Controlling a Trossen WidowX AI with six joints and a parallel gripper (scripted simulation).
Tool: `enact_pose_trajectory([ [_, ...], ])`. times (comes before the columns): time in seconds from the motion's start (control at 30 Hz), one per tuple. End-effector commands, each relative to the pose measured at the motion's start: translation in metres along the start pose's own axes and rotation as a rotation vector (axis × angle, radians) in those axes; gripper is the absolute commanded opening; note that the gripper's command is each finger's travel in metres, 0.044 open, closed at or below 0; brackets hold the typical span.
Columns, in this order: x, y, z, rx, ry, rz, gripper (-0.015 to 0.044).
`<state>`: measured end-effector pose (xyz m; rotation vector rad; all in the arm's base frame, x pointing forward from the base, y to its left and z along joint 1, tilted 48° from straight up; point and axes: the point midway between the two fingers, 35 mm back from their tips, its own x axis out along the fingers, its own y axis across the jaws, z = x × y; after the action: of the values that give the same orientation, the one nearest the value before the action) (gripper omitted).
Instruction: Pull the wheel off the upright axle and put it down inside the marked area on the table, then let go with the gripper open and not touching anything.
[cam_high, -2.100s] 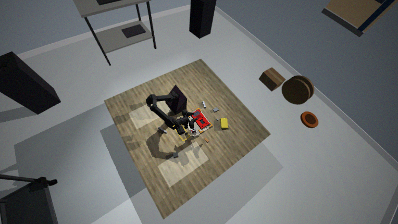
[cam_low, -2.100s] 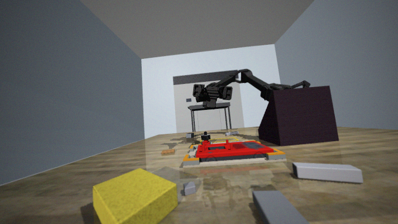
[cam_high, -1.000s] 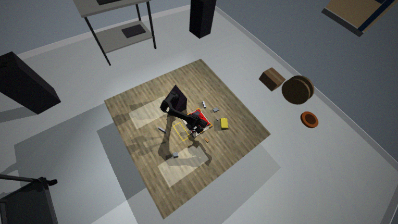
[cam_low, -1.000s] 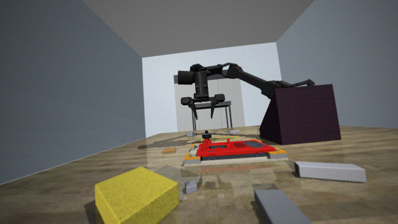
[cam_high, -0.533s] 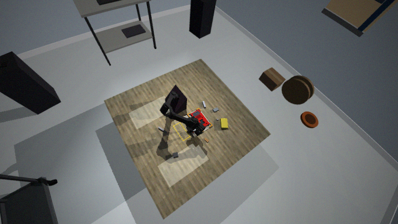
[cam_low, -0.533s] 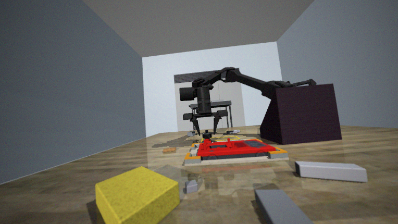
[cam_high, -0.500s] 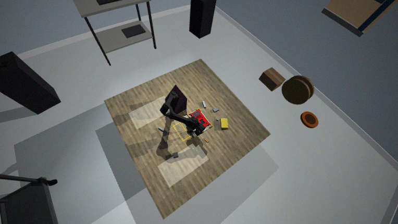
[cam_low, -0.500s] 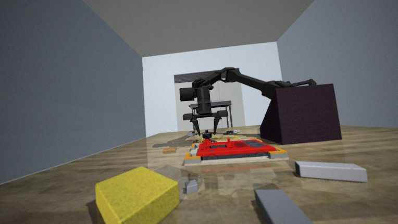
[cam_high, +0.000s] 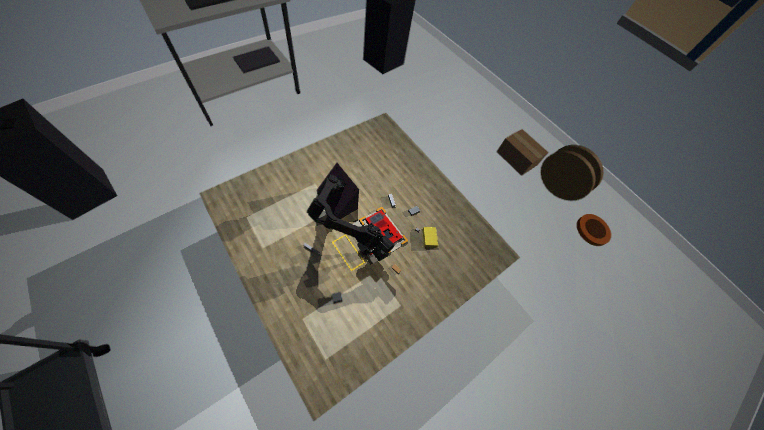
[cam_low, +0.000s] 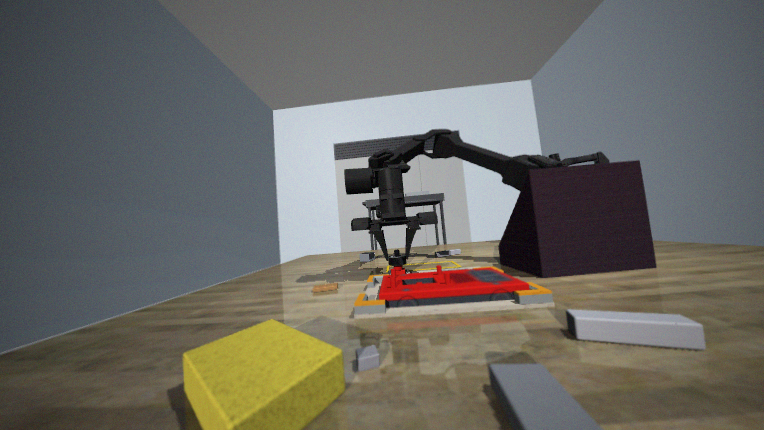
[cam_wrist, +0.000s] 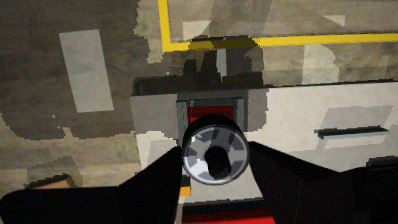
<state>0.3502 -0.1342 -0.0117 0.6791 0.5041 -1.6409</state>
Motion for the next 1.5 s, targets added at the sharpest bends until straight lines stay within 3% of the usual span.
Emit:
enact_pose_trajectory([
  [0.0,0.000,0.000,0.000,0.002,0.000,-0.001,0.0063],
  [0.1,-0.001,0.000,0.000,0.002,0.000,-0.001,0.0000],
  [1.47,-0.014,0.000,0.000,0.000,0.000,-0.001,0.0000],
])
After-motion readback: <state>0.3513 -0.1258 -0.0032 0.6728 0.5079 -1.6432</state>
